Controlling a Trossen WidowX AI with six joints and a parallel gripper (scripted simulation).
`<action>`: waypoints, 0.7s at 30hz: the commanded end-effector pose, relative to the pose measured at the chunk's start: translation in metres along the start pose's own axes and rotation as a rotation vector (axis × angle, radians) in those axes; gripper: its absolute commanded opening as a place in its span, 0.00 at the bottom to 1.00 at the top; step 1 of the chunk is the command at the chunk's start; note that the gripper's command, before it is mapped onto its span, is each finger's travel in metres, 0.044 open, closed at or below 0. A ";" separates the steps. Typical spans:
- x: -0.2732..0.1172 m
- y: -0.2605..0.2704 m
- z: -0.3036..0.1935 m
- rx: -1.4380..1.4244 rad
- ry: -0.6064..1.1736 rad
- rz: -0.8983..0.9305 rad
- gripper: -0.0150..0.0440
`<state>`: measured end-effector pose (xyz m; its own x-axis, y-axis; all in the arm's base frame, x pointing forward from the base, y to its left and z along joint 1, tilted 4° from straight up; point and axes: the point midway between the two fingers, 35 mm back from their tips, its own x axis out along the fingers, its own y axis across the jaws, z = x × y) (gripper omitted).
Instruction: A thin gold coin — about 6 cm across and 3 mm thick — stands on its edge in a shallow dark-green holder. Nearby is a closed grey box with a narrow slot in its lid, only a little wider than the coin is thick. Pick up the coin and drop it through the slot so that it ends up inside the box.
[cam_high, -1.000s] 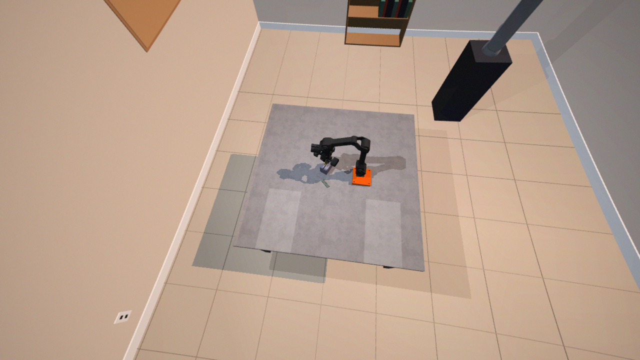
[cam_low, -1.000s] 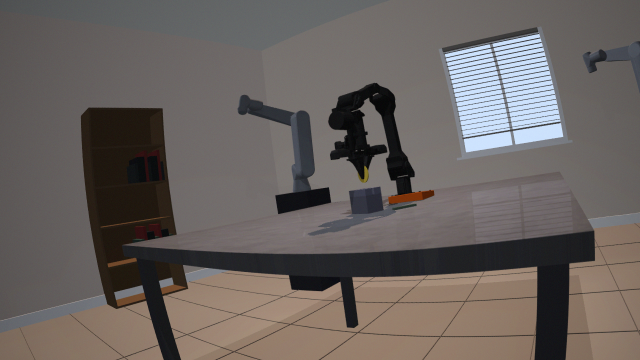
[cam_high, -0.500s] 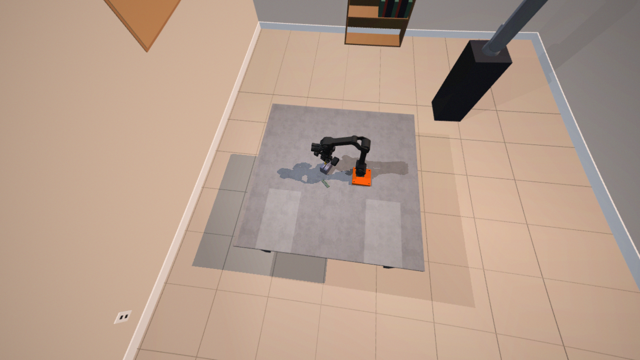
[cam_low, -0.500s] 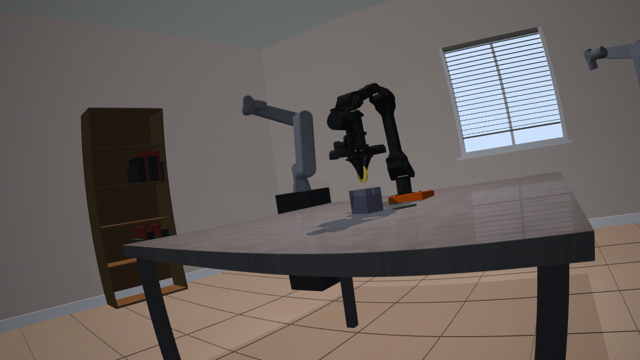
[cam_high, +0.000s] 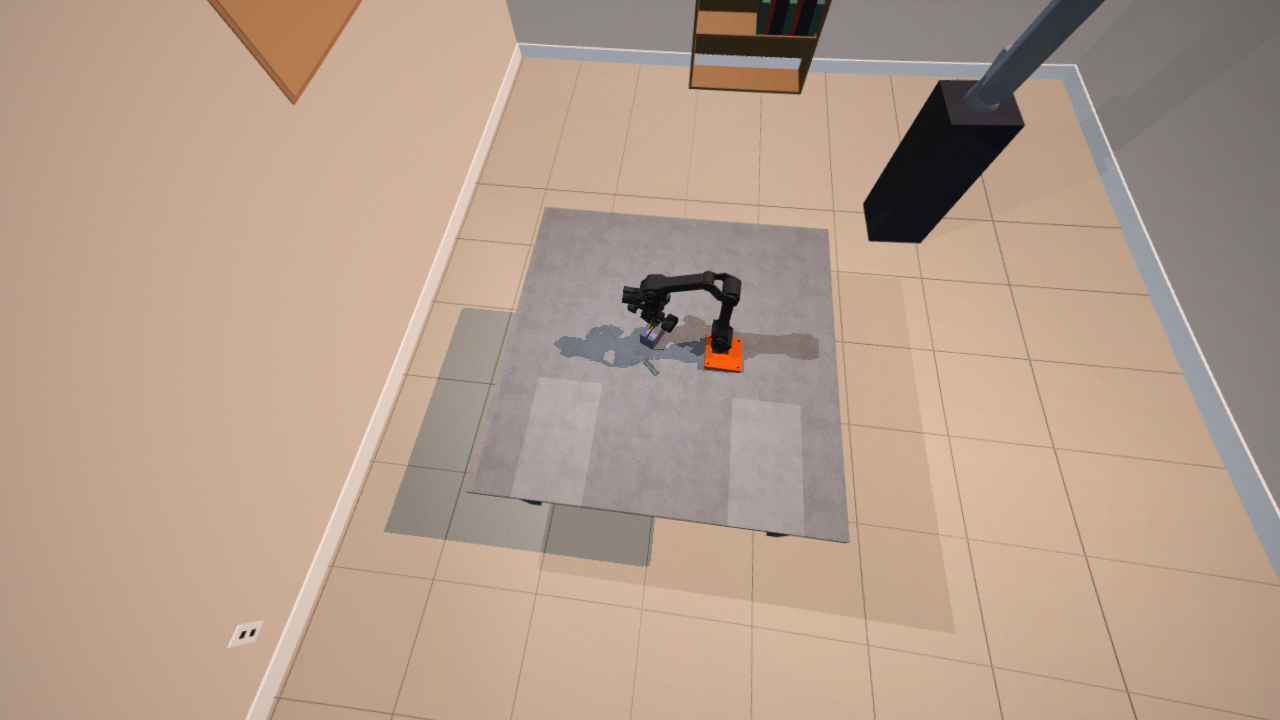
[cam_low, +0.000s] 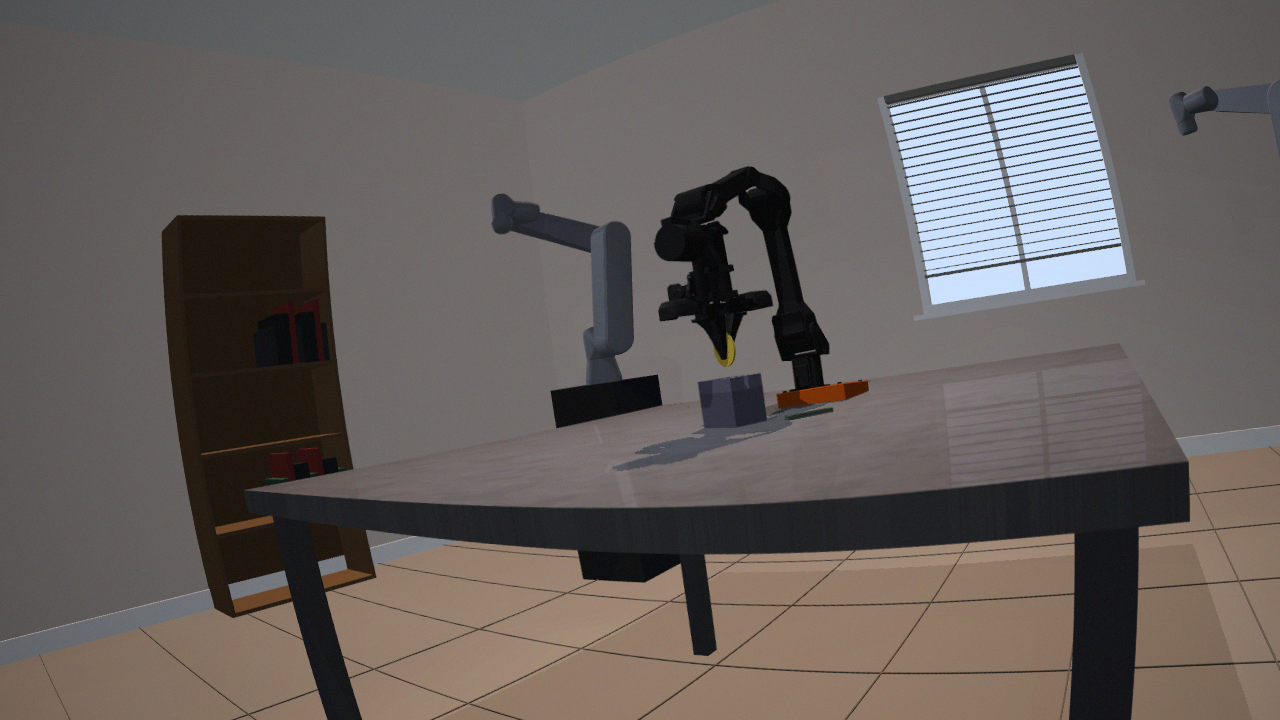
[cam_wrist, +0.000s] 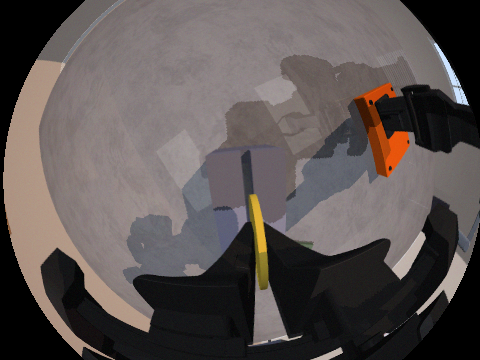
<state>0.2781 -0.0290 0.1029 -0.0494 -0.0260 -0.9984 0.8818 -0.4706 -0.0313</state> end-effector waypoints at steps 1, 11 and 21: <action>0.003 -0.001 0.001 0.003 -0.002 -0.004 0.25; 0.007 -0.001 0.001 0.004 -0.002 -0.004 0.25; 0.011 -0.001 0.001 0.002 -0.002 -0.004 0.25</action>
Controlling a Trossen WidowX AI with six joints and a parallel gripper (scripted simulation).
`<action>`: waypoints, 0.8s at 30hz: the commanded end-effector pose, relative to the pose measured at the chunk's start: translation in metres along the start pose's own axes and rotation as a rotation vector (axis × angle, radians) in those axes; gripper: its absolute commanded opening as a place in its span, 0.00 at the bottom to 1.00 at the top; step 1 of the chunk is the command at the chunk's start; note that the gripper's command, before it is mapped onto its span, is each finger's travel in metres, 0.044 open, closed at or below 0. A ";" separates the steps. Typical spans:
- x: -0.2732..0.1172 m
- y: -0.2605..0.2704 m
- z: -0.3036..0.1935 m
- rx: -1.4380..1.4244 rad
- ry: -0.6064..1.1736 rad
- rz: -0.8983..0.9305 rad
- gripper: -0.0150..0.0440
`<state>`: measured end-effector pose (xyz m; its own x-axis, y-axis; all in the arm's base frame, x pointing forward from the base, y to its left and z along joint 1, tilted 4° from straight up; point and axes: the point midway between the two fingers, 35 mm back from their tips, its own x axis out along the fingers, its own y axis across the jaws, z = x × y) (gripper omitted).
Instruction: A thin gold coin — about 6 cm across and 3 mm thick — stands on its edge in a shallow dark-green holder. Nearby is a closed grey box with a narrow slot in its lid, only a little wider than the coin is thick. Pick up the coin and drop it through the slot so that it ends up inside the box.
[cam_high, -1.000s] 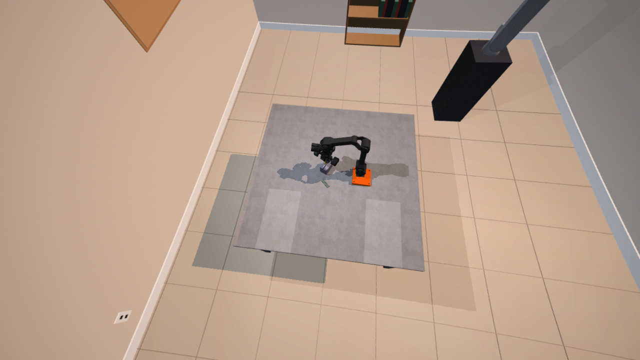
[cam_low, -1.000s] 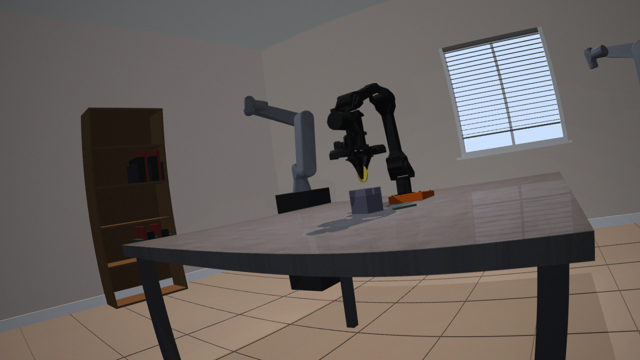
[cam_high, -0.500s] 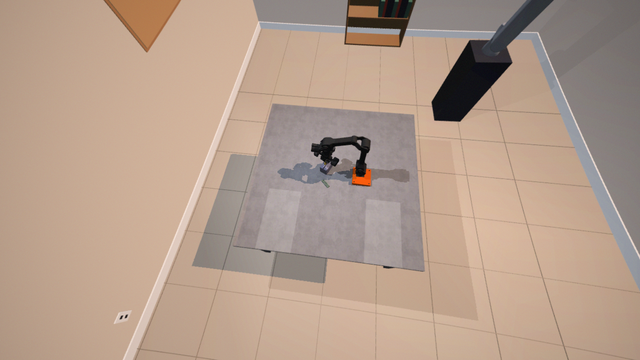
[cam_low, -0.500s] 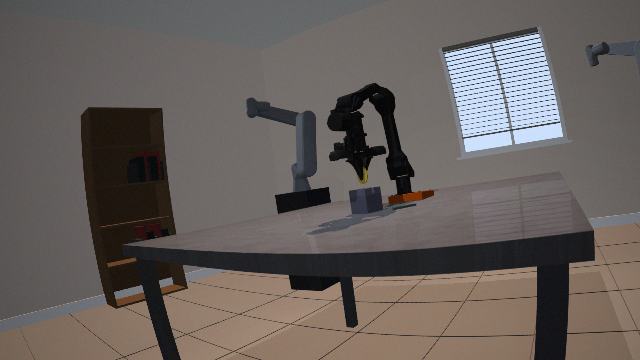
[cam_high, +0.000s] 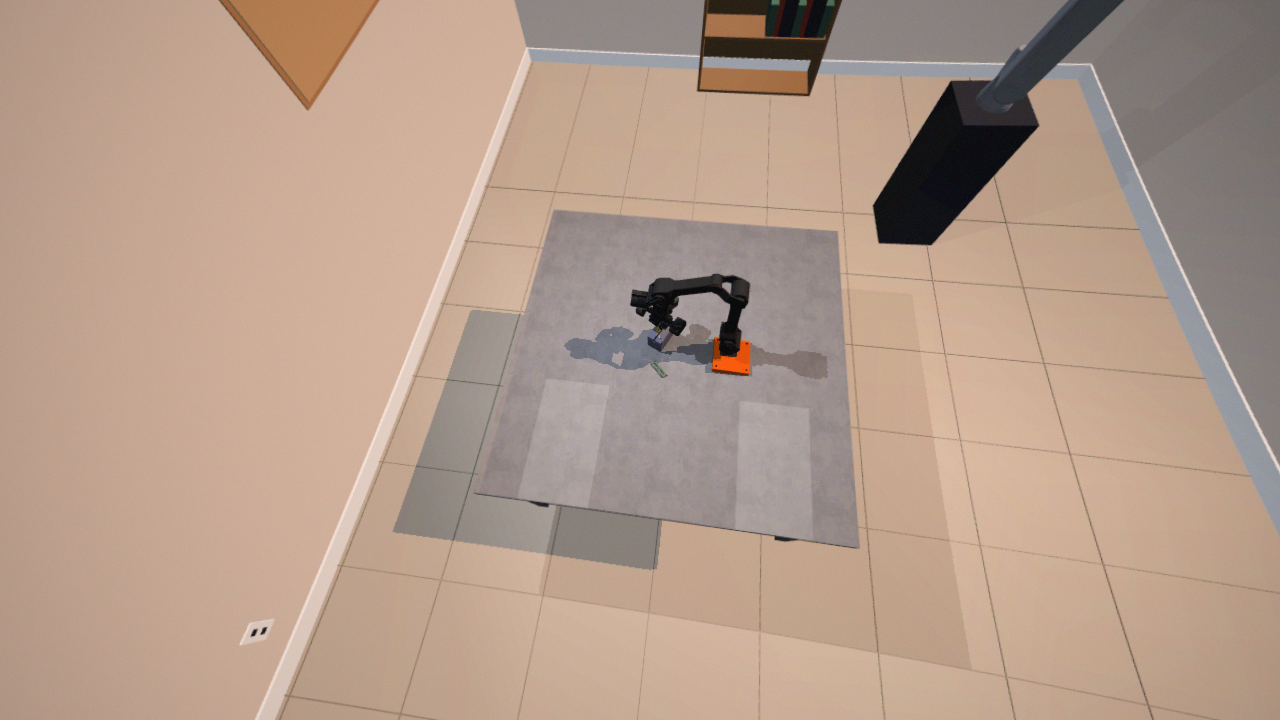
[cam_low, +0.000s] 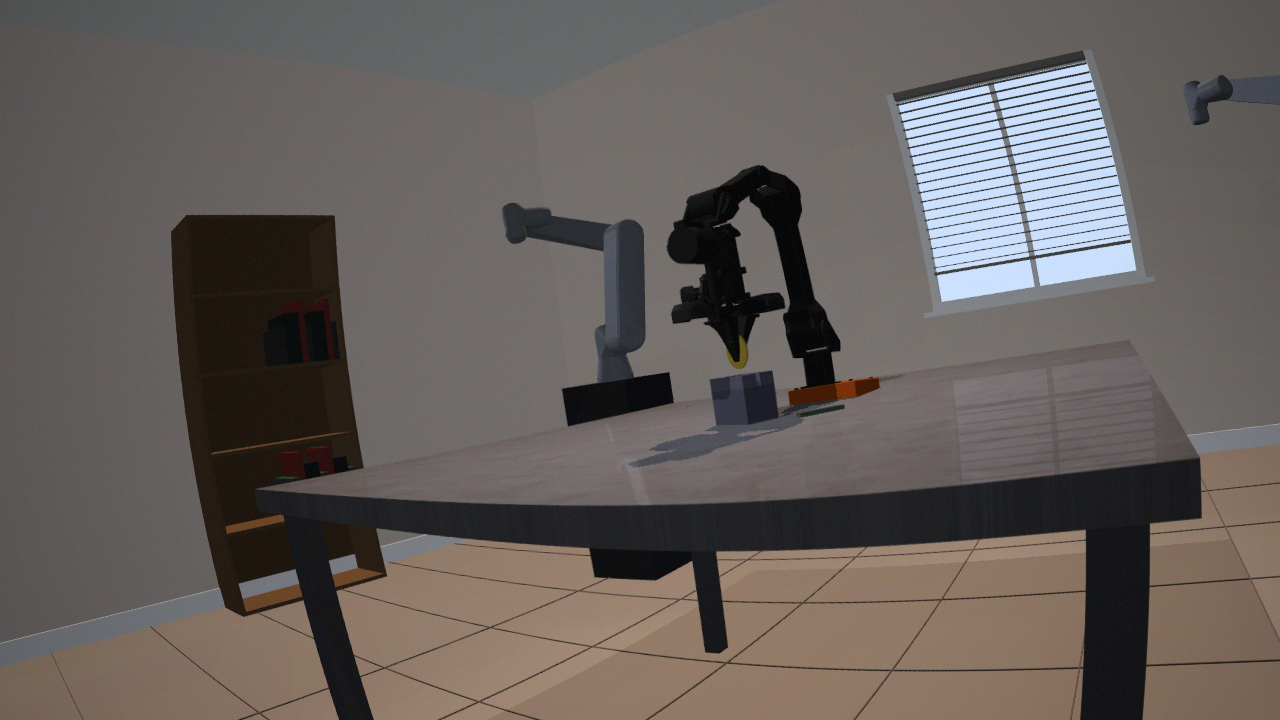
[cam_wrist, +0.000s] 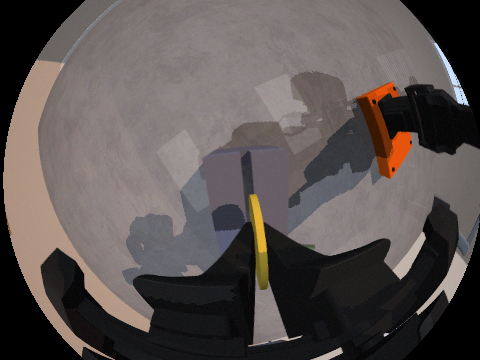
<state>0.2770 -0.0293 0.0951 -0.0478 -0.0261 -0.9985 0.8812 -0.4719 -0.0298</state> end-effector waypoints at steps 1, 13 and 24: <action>0.003 0.000 0.000 0.001 -0.003 -0.005 0.25; 0.007 0.000 0.000 -0.004 -0.003 -0.005 0.25; 0.007 0.000 0.000 -0.001 0.000 0.000 0.43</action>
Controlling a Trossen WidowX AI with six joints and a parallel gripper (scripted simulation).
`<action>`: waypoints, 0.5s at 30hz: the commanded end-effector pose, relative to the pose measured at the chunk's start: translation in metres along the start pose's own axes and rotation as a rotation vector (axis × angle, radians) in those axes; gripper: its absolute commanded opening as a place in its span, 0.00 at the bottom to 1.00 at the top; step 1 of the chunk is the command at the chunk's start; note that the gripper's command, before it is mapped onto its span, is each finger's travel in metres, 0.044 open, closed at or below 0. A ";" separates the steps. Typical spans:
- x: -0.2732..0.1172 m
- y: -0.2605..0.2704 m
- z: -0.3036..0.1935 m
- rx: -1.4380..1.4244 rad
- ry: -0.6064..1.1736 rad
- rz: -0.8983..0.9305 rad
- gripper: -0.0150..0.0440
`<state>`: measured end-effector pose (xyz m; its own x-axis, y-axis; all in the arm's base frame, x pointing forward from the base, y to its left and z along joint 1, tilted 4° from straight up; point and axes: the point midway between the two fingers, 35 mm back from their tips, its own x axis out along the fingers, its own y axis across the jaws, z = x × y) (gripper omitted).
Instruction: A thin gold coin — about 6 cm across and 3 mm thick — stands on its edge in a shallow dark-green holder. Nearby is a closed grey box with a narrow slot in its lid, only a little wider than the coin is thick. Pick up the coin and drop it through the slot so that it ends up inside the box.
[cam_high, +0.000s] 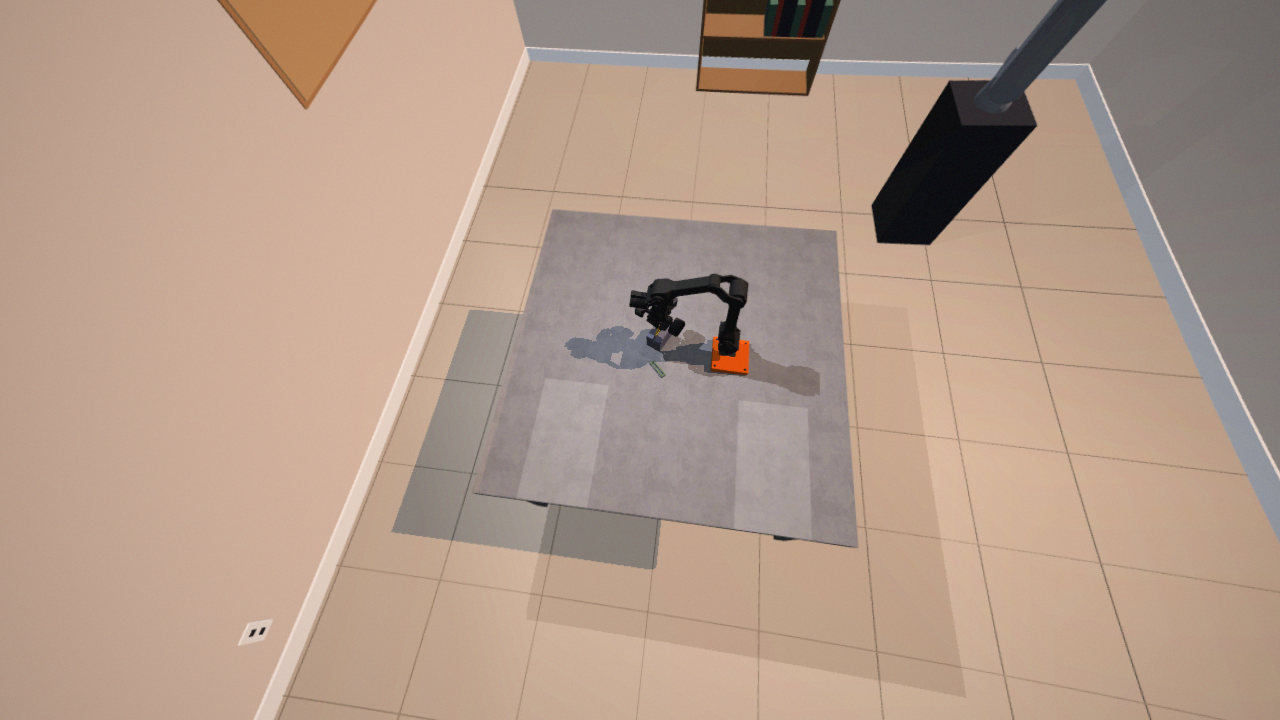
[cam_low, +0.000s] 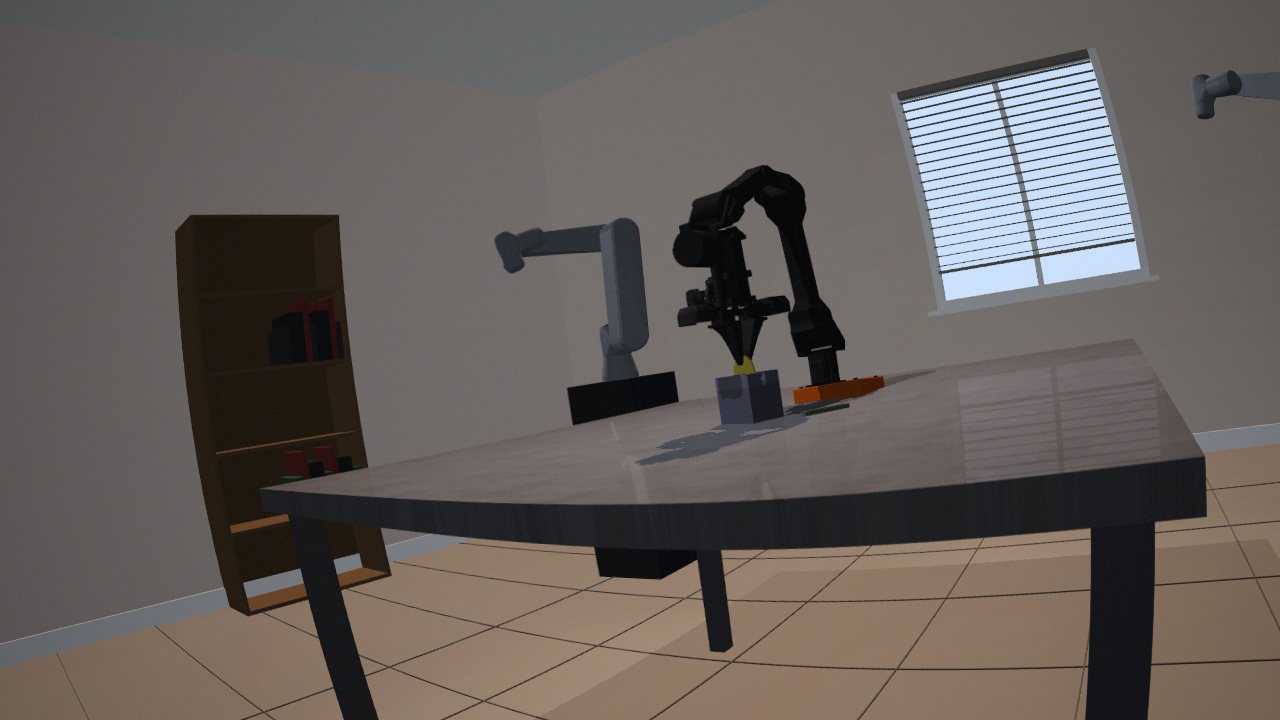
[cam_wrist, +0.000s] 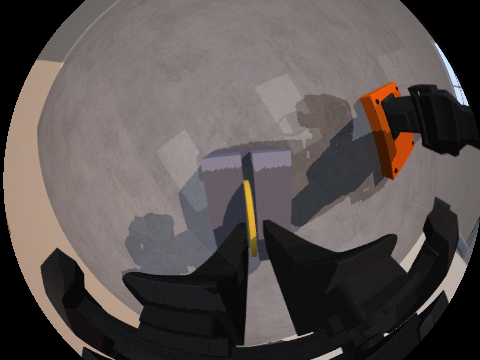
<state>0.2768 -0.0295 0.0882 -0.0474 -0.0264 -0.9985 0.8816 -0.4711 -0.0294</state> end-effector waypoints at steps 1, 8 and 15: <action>0.000 0.000 0.000 0.000 0.000 0.000 0.48; 0.000 0.000 0.000 0.000 0.000 0.000 0.53; -0.011 0.000 0.000 0.000 0.000 -0.001 0.70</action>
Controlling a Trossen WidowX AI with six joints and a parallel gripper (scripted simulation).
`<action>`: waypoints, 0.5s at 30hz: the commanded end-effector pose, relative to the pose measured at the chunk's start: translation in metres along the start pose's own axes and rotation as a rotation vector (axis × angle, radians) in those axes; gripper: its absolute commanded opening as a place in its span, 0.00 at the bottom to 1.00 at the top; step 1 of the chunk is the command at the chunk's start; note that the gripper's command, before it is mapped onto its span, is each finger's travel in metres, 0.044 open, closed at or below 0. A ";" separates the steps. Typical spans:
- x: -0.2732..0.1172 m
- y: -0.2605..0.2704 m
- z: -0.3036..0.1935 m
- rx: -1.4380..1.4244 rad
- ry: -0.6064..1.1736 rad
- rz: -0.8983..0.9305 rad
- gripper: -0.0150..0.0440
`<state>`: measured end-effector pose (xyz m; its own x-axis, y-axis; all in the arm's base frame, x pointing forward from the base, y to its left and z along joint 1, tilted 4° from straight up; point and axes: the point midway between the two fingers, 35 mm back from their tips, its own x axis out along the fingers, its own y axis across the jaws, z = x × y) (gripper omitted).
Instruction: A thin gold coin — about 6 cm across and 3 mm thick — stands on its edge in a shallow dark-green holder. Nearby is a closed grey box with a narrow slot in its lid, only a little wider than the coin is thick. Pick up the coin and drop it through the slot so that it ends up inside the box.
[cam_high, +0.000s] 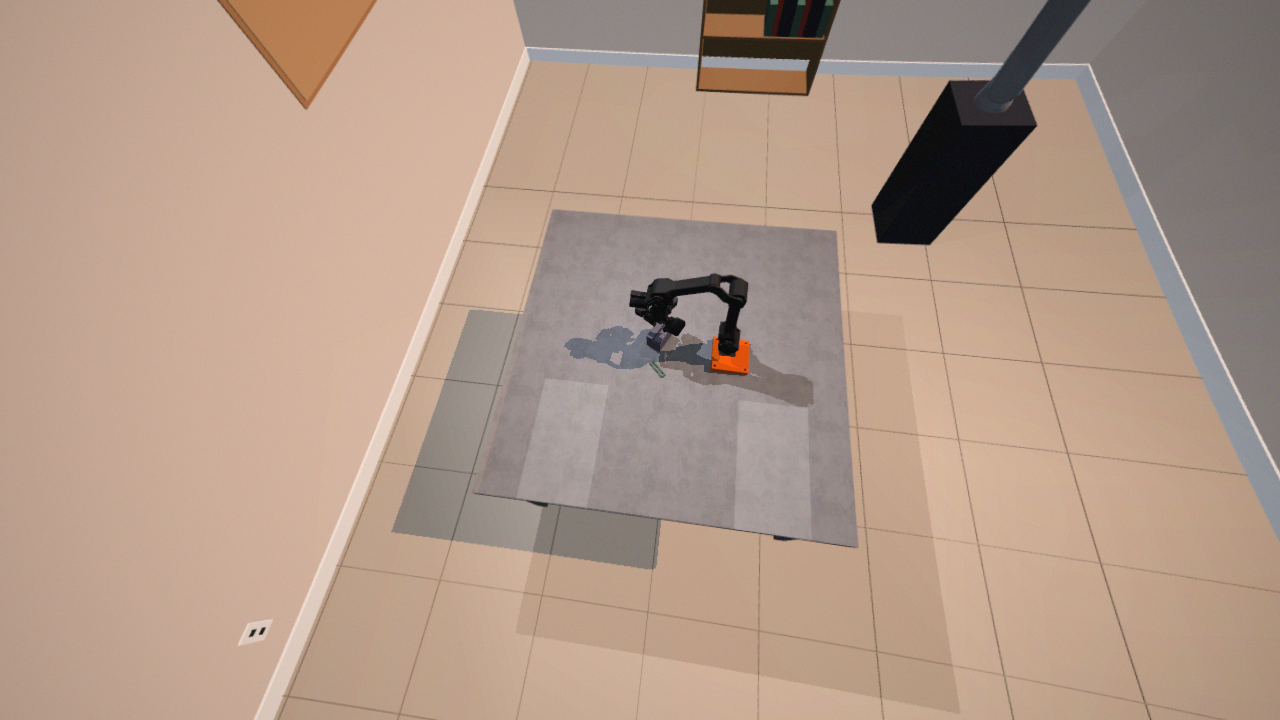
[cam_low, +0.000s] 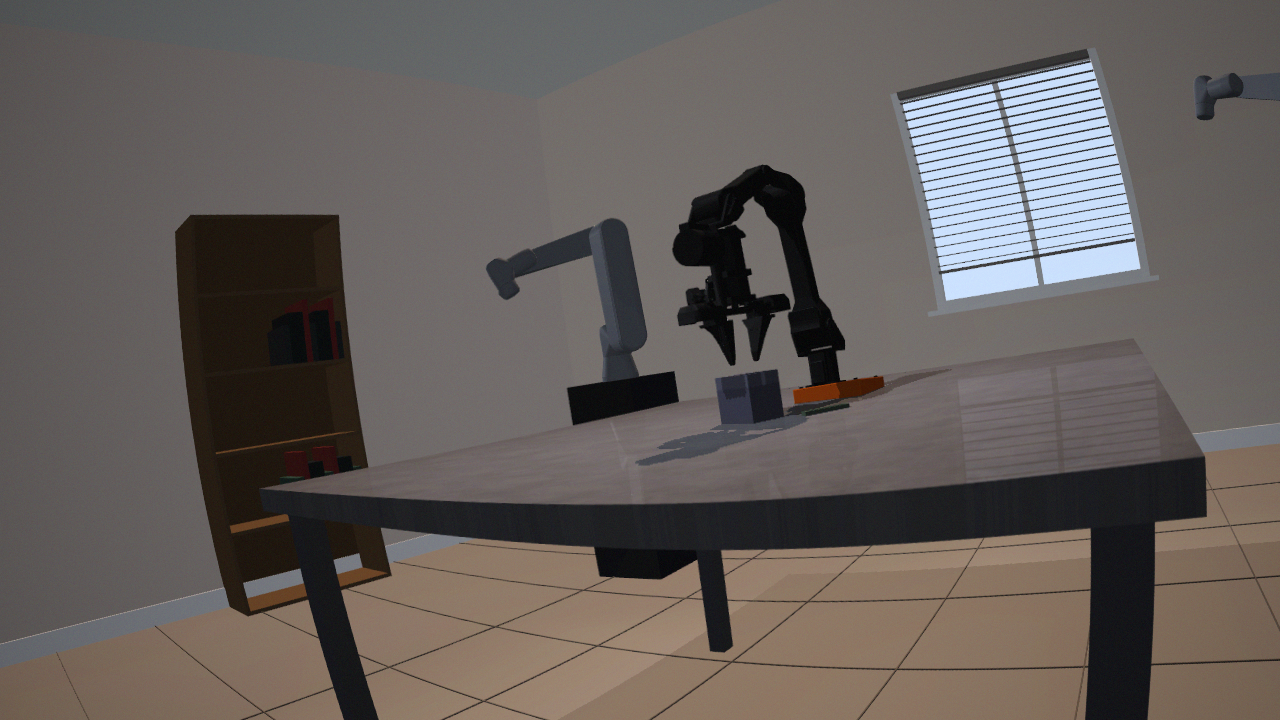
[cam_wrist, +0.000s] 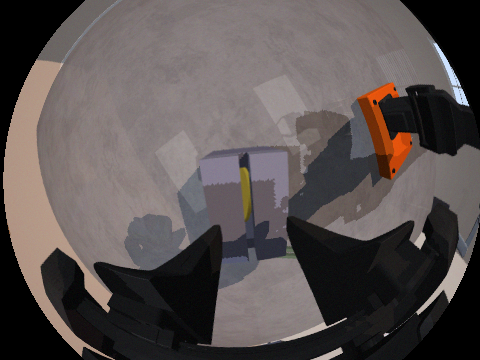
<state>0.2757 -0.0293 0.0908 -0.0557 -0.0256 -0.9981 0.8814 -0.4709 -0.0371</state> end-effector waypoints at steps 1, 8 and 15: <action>-0.012 0.001 -0.001 0.000 0.003 0.007 0.75; -0.043 -0.001 0.000 -0.001 0.001 0.003 1.00; -0.059 -0.003 0.001 -0.001 0.000 0.000 1.00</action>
<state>0.2772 -0.0278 0.1457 -0.0543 -0.0259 -0.9982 0.8834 -0.4672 -0.0360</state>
